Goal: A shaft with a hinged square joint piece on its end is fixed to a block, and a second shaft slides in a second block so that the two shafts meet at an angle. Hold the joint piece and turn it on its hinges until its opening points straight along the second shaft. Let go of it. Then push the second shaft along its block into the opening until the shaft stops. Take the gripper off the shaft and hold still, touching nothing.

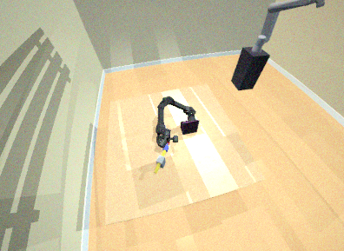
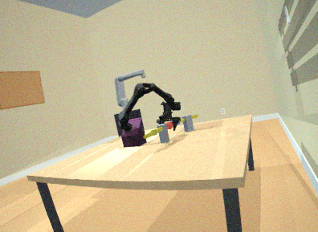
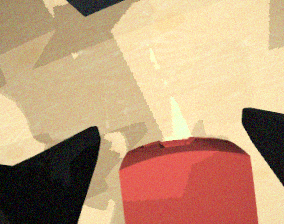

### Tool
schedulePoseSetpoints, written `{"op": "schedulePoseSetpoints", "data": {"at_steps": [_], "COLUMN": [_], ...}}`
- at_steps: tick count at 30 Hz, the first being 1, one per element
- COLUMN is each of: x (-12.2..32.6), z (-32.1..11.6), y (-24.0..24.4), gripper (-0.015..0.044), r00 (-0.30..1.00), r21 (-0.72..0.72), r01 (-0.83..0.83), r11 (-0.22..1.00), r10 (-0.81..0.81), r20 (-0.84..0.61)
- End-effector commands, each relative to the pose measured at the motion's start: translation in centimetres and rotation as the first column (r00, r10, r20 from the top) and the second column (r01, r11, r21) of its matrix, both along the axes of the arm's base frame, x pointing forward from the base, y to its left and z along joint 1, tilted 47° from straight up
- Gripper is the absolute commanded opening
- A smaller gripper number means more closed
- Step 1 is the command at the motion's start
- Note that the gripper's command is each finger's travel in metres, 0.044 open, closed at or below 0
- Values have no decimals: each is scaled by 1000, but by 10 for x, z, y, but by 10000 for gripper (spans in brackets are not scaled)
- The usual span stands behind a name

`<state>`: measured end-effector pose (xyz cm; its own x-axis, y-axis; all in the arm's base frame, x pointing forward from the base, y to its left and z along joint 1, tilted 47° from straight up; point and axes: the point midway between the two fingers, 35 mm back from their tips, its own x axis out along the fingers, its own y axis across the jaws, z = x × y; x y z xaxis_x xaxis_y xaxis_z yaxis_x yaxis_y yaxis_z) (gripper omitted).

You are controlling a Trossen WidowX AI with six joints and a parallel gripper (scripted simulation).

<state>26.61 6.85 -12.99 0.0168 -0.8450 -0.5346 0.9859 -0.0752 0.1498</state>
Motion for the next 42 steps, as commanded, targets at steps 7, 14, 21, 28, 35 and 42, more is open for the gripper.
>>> {"op": "schedulePoseSetpoints", "data": {"at_steps": [7, 14, 21, 28, 35, 42], "x": [-2, -2, -2, -2, 1, 3], "z": [6, 17, 23, 23, 29, 39], "y": [4, 12, 17, 17, 28, 45], "gripper": [440, 440, 440, 440, 440, 440], "r00": [1000, 999, 997, 997, 975, 897], "r21": [135, 345, 440, 440, 413, 406], "r01": [3, -37, -77, -77, -164, -275], "r11": [991, 938, 895, 895, 896, 871], "r10": [-3, 32, 65, 65, 212, 385], "r20": [0, 19, 43, 43, -72, -219]}}
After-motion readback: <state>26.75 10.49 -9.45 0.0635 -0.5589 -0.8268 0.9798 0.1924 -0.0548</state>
